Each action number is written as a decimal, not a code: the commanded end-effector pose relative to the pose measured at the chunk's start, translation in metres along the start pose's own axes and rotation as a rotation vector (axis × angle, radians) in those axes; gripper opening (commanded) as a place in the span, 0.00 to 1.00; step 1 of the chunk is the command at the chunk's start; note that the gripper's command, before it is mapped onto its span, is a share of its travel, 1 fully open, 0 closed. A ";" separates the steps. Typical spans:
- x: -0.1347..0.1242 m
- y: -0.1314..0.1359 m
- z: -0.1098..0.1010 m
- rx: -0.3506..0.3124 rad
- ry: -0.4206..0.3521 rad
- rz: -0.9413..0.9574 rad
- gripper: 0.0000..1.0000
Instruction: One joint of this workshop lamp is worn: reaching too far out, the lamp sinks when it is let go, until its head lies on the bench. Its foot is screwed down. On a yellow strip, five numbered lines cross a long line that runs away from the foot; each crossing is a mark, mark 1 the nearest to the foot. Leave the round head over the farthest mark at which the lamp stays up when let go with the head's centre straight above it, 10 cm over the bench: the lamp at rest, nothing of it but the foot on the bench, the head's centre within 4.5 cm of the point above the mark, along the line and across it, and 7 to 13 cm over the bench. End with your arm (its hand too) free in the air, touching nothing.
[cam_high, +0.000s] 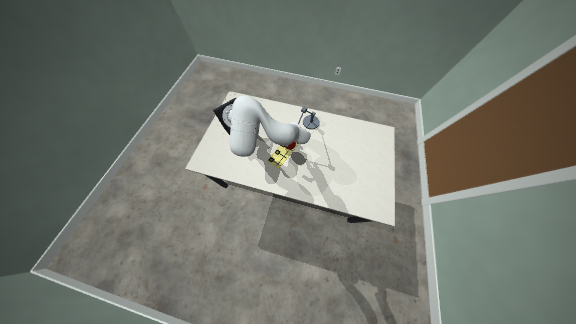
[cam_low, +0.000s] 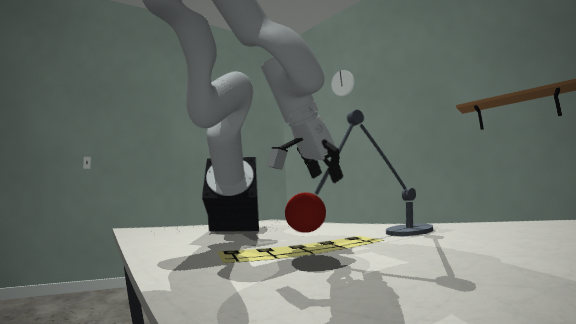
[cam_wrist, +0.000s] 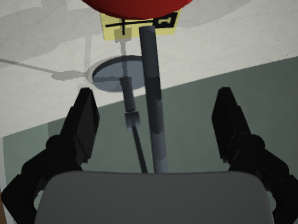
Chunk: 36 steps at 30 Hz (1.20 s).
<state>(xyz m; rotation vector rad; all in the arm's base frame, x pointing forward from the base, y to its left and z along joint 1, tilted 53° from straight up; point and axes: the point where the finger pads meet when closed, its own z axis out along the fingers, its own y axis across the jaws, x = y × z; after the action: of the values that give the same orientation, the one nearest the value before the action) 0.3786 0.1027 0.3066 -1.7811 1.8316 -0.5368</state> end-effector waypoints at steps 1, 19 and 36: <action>-0.001 0.000 0.001 0.231 0.041 0.026 1.00; 0.000 0.000 0.000 0.001 0.000 0.000 0.00; 0.000 -0.001 0.000 0.002 0.000 0.000 0.00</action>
<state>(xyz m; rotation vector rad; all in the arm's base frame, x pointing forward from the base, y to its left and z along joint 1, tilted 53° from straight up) 0.3786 0.1026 0.3068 -1.7811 1.8313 -0.5378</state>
